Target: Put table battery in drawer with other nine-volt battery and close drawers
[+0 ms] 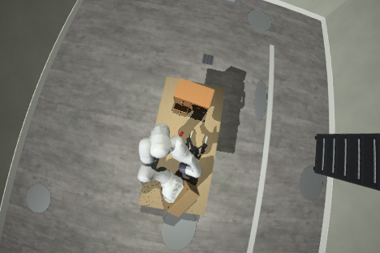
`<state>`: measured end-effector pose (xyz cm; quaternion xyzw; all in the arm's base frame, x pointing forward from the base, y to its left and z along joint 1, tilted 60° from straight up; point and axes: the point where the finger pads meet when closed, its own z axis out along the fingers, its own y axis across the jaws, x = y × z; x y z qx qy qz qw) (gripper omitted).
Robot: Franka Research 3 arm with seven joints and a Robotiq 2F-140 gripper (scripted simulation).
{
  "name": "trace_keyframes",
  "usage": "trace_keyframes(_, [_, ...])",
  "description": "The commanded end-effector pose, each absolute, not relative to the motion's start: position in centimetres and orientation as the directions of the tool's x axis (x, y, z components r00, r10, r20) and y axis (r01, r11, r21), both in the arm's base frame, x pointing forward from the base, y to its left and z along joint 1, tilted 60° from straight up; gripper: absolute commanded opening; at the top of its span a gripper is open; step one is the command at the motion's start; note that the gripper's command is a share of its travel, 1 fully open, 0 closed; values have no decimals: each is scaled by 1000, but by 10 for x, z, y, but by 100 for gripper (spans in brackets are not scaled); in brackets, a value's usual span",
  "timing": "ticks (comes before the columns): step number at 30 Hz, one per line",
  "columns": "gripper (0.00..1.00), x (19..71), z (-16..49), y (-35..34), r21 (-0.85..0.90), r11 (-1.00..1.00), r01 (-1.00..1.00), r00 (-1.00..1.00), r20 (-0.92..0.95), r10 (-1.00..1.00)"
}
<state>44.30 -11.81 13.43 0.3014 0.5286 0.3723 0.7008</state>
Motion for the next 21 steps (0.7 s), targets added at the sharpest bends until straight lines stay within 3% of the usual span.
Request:
trace_keyframes(1, [100,446,142,-123,761,617,-203,230,-575,785])
trace_keyframes(15, [100,448,142,-122,761,617,-202,251,-568,783])
trace_keyframes(16, [0,448,142,-122,761,617,-202,251,-568,783])
trace_keyframes(21, [0,448,142,-122,761,617,-202,251,-568,783])
